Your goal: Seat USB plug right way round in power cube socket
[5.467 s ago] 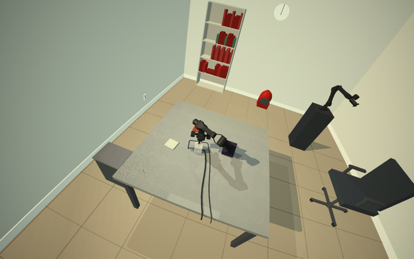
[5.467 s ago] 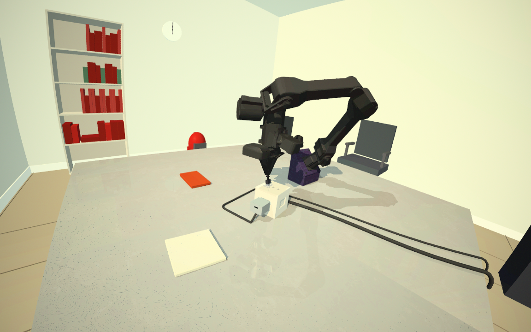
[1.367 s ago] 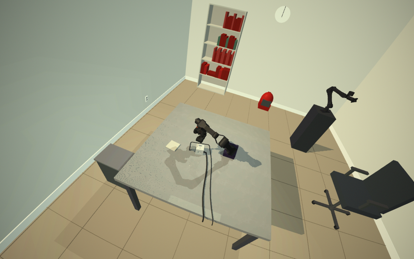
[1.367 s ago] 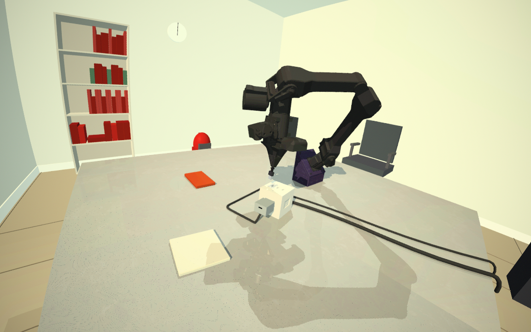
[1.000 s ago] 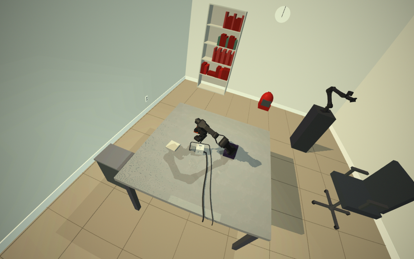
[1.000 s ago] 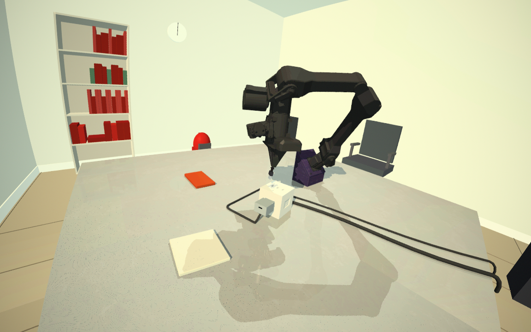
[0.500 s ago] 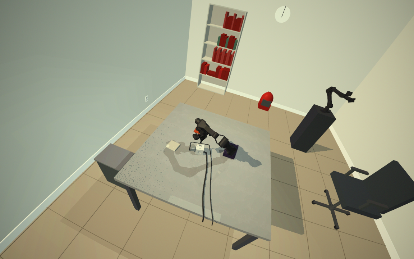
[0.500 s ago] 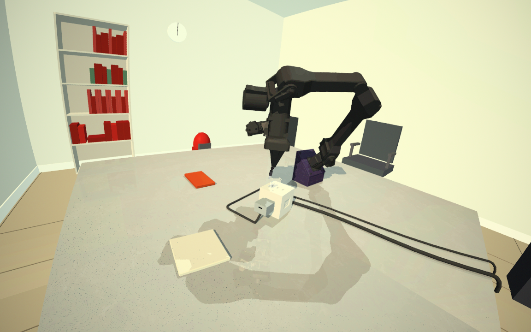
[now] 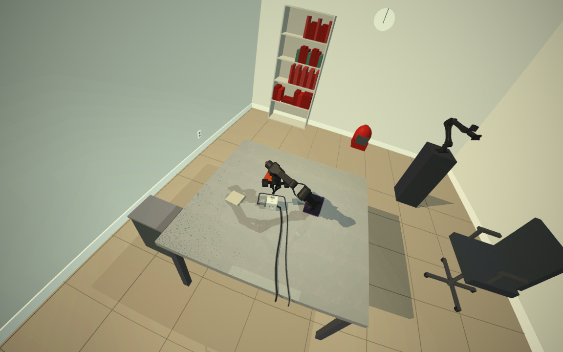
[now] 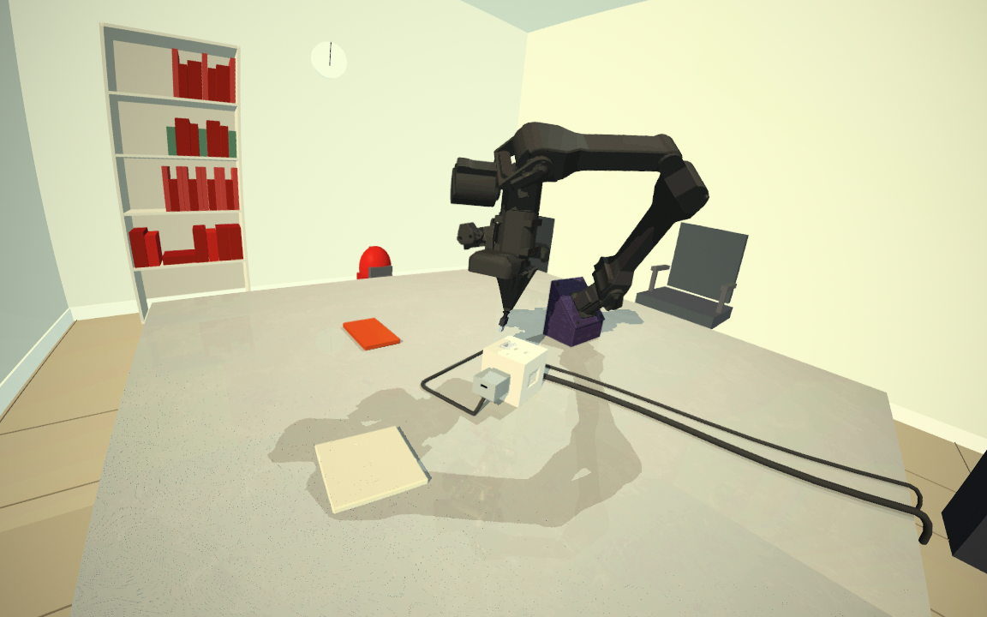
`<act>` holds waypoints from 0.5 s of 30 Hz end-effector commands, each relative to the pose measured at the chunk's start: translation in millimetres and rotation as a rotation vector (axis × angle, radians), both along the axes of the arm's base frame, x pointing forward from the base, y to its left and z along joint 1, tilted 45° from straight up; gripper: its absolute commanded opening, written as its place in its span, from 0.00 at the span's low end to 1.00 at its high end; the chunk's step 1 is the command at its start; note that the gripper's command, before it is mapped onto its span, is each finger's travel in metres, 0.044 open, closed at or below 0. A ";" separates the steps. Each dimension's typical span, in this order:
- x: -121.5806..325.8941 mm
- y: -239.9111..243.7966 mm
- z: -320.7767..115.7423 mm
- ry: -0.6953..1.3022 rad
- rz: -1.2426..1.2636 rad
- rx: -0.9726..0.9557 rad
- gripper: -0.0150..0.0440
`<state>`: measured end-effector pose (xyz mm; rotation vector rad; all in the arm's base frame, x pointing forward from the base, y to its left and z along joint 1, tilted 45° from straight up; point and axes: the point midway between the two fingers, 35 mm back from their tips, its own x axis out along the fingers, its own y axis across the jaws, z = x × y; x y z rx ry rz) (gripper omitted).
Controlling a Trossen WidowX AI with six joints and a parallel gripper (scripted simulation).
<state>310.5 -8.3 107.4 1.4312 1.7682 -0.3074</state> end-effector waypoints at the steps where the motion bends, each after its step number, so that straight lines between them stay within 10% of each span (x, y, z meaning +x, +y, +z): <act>1: 0.0 0.0 -0.2 0.061 -0.063 -0.002 0.25; 15: 0.0 0.0 -0.2 0.125 -0.129 -0.004 0.25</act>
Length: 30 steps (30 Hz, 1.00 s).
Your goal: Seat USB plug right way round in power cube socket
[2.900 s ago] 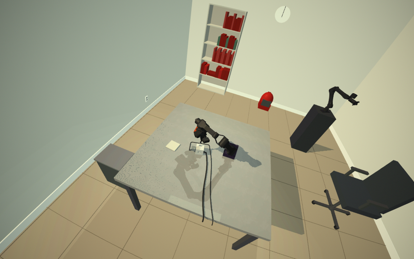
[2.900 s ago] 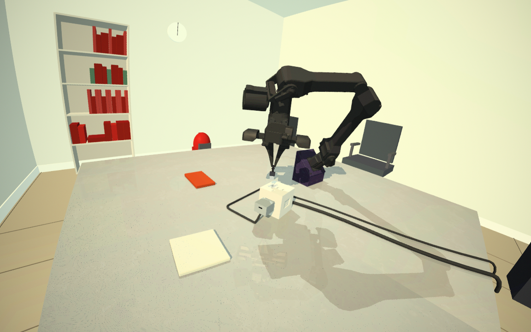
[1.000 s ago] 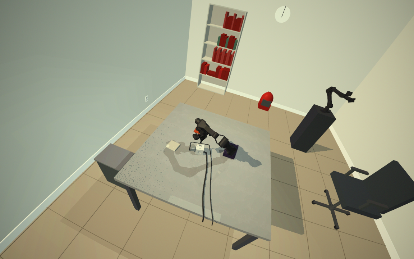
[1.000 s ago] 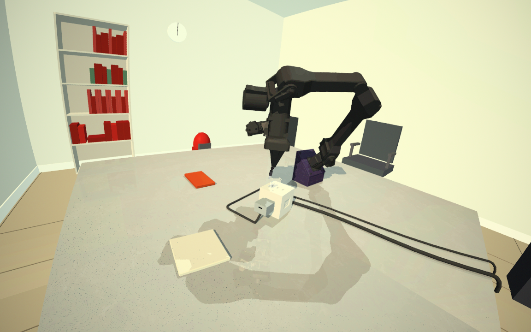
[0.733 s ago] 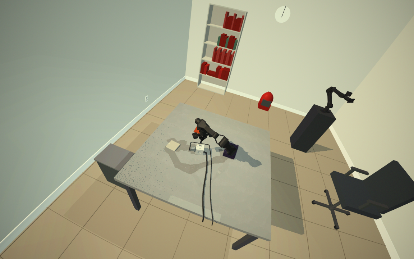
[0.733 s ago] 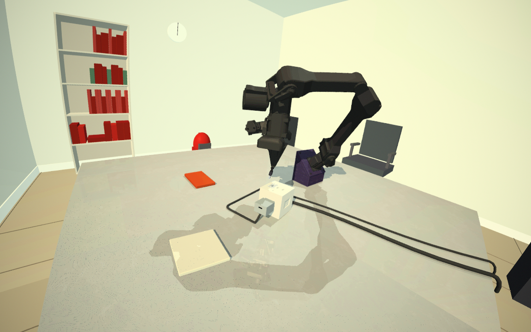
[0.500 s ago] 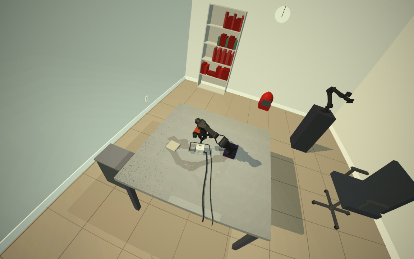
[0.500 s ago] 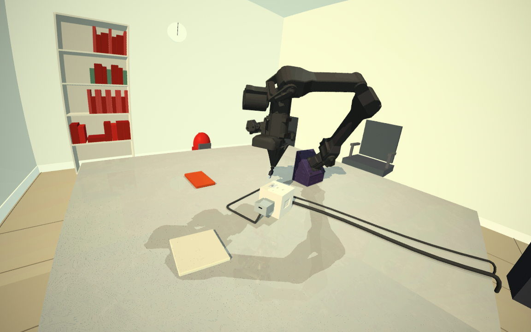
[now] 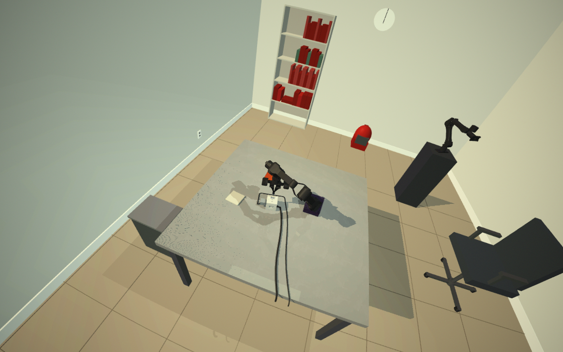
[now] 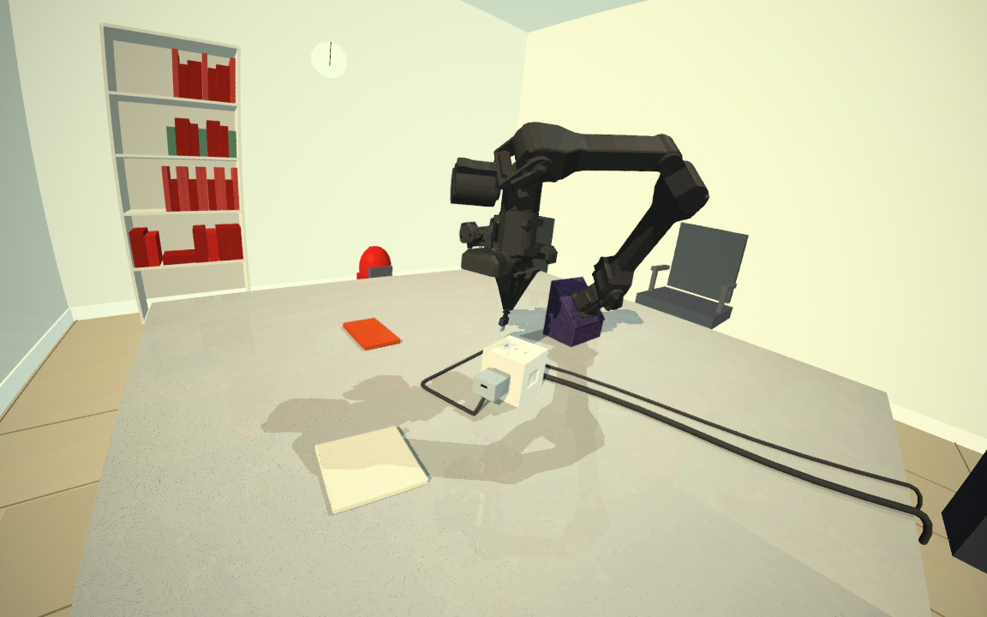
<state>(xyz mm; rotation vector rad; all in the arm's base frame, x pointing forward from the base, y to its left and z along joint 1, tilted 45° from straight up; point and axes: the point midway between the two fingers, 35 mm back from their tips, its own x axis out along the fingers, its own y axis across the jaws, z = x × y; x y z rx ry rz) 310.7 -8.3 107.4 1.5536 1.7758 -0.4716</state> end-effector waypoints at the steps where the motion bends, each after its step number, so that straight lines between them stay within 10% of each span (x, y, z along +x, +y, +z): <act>1: -0.2 0.0 -0.1 0.004 -0.003 -0.001 0.25; 30: -0.4 3.5 -0.8 0.005 0.003 0.022 0.25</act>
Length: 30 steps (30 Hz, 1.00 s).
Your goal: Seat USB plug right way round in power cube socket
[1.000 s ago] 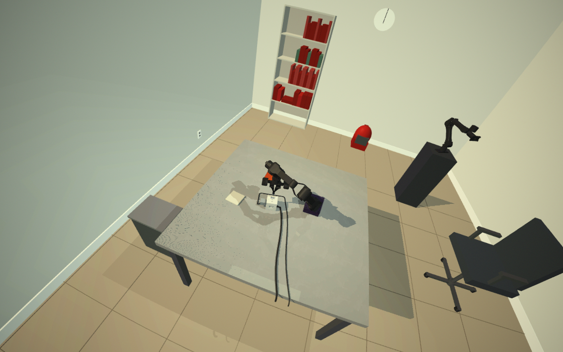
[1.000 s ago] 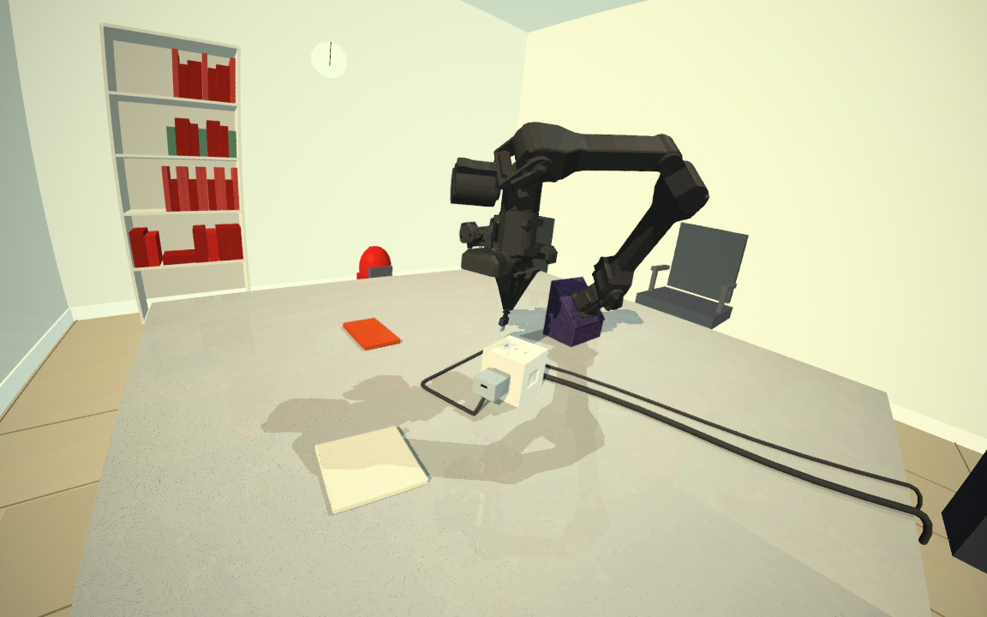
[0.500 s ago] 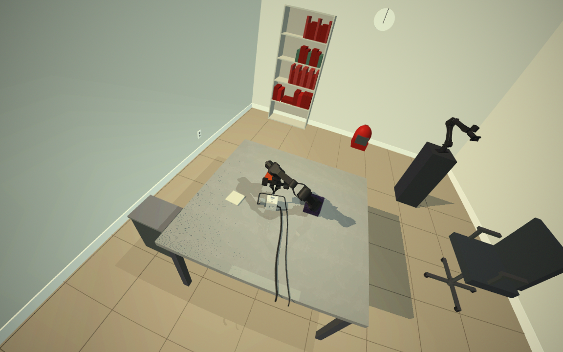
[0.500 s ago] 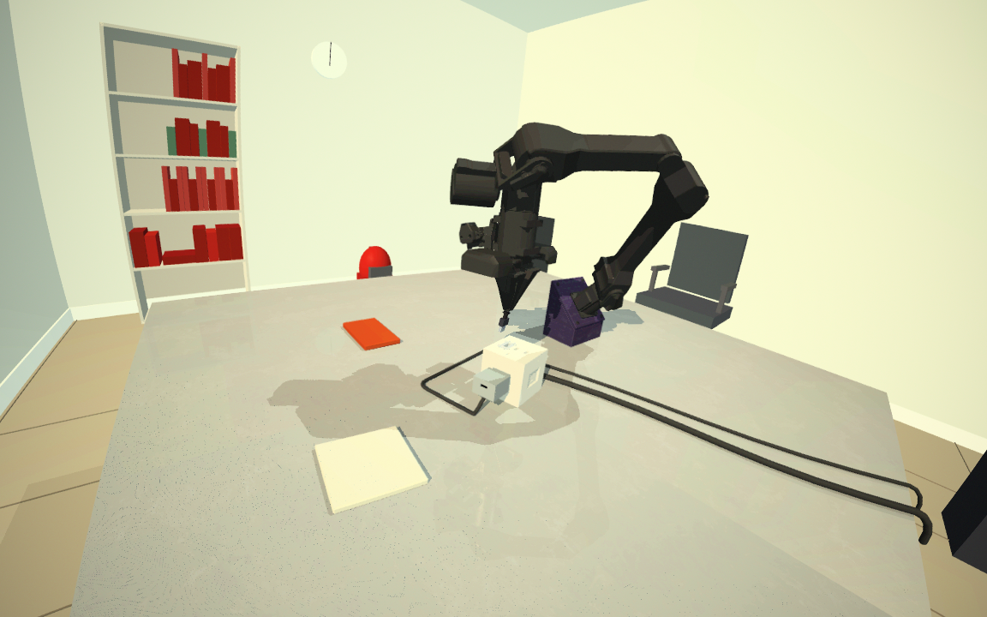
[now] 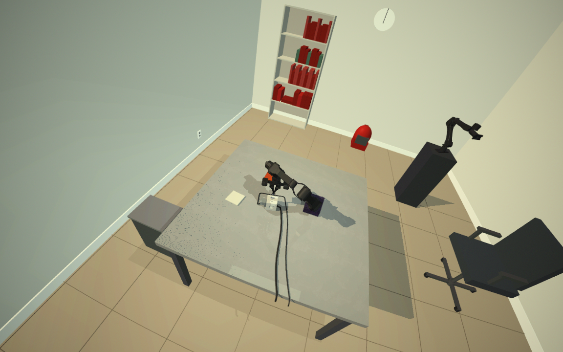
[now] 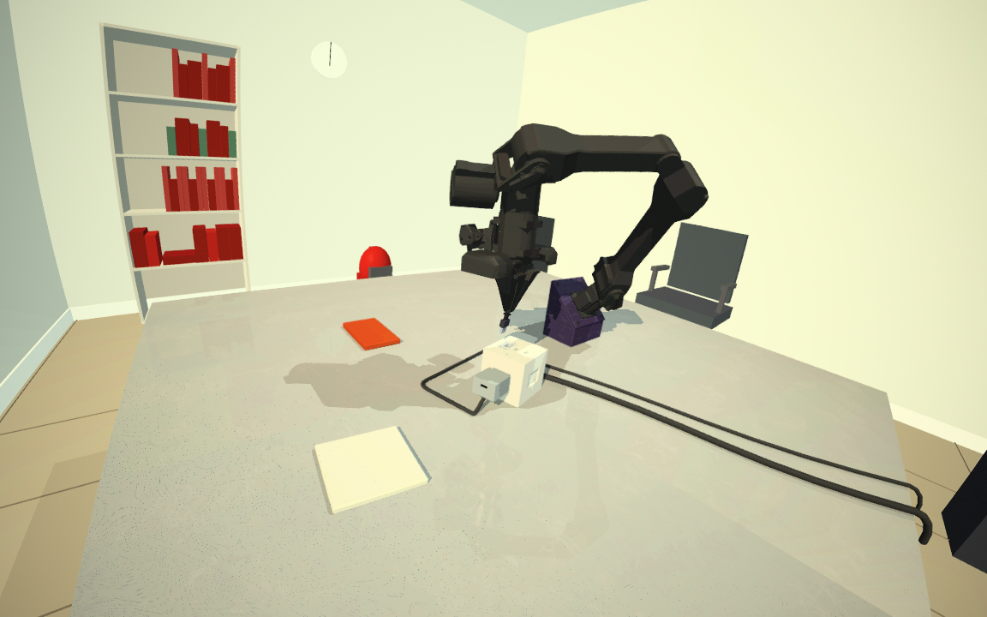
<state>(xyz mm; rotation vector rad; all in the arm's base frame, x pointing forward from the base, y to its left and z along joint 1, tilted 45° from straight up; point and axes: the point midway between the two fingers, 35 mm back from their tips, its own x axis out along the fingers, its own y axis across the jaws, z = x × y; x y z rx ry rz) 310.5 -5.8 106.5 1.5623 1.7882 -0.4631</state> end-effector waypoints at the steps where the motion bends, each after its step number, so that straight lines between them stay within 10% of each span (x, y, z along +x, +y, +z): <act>1: -0.3 1.2 0.0 0.000 0.002 0.008 0.25; 30: -0.7 5.0 -1.0 0.005 0.006 0.031 0.25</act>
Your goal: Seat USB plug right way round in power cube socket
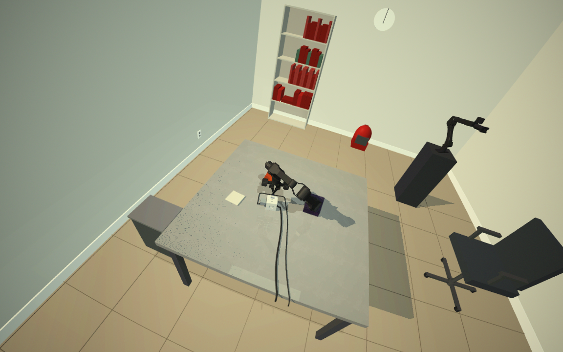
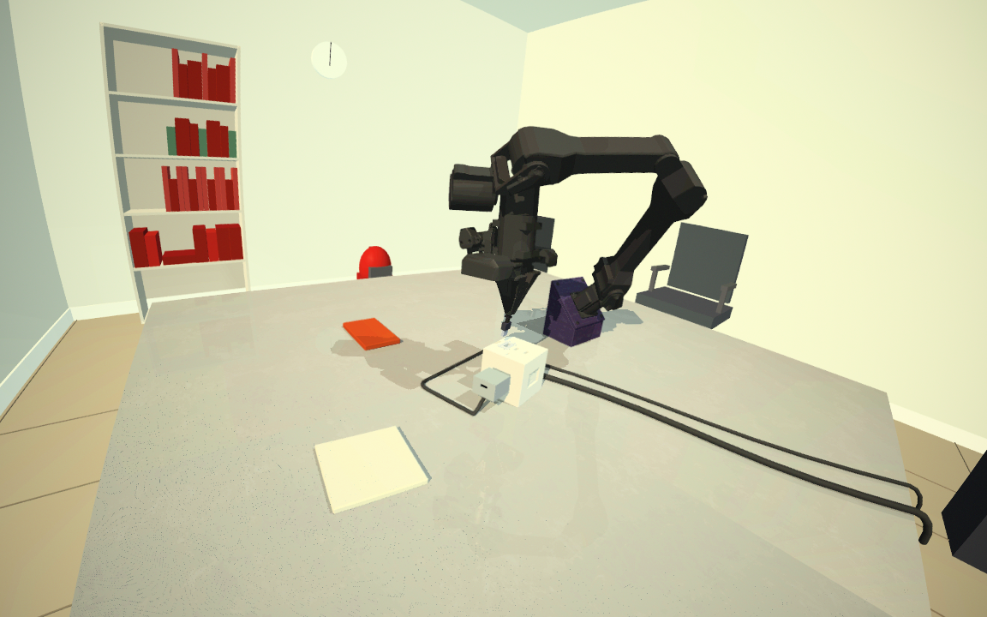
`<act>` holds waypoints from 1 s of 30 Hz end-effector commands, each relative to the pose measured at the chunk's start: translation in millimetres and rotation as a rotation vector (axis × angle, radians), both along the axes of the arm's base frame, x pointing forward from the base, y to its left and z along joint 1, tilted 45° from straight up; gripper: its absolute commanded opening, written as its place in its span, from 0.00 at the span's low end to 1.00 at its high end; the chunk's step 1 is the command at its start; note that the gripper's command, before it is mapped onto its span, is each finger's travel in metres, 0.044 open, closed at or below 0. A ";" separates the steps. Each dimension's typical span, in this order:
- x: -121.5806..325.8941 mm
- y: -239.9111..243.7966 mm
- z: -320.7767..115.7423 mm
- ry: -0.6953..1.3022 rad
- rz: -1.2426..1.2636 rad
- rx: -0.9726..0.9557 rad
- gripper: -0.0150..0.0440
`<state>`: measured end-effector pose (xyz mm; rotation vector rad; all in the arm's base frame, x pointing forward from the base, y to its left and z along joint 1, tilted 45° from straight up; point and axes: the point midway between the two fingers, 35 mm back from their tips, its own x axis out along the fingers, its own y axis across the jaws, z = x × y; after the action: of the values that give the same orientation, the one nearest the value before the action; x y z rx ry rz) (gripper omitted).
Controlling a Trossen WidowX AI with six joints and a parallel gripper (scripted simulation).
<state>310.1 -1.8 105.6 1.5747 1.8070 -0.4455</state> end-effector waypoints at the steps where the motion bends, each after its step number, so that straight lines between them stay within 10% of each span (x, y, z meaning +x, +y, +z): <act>1: -0.3 1.1 0.0 0.000 0.002 0.008 0.25; 30: -0.7 5.0 -1.0 0.005 0.006 0.031 0.25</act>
<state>309.6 2.2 104.6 1.5870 1.8257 -0.4277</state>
